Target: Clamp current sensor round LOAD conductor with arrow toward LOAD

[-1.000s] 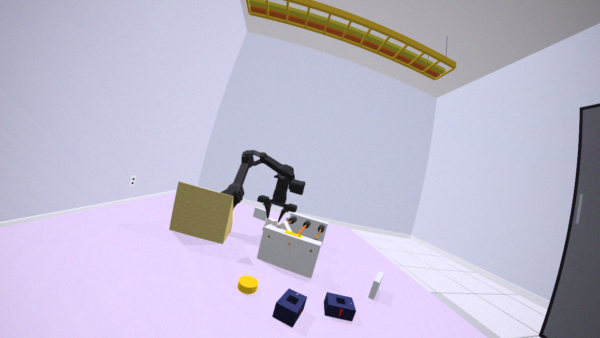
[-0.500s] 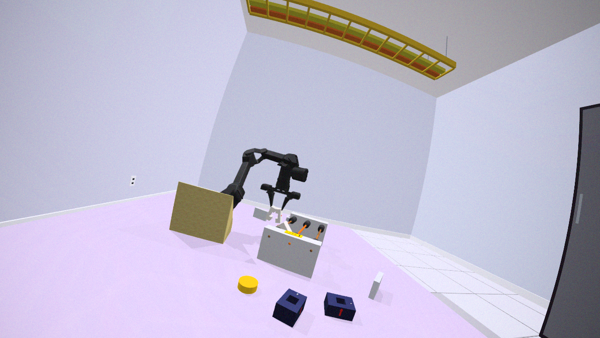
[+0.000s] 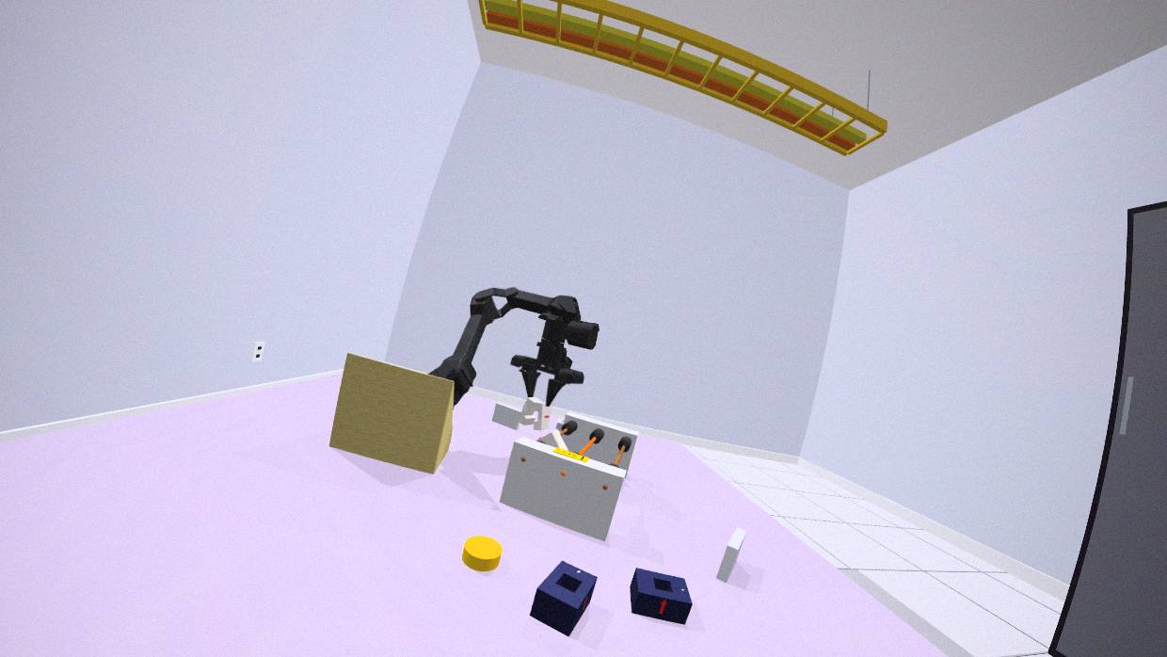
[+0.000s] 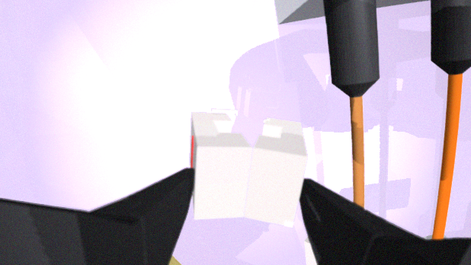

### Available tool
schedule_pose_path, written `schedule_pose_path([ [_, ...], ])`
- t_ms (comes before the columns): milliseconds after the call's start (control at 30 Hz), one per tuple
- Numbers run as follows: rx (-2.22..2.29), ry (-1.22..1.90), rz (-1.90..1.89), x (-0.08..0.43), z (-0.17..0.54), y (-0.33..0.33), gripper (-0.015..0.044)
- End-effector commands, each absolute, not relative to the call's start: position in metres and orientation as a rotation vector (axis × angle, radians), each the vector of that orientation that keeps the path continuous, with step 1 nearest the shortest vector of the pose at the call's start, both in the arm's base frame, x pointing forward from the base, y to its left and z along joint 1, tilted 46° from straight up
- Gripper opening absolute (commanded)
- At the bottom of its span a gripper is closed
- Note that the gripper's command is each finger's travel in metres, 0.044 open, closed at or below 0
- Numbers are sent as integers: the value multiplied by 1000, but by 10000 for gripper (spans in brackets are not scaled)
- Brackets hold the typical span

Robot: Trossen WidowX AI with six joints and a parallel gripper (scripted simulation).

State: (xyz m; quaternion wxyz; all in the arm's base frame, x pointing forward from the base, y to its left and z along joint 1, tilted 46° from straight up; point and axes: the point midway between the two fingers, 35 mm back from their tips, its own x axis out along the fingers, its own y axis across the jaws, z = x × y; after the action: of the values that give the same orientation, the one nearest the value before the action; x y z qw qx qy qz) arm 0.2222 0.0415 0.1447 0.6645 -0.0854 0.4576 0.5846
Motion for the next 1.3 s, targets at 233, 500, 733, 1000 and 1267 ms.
schedule_pose_path([
  [233,83,1240,1071,224,149,37,0],
  [500,290,1364,881,225,151,35,0],
  [733,473,1456,706,225,153,33,0],
  [1000,684,1540,497,226,155,30,0],
  [1267,896,1603,279,227,157,28,0],
])
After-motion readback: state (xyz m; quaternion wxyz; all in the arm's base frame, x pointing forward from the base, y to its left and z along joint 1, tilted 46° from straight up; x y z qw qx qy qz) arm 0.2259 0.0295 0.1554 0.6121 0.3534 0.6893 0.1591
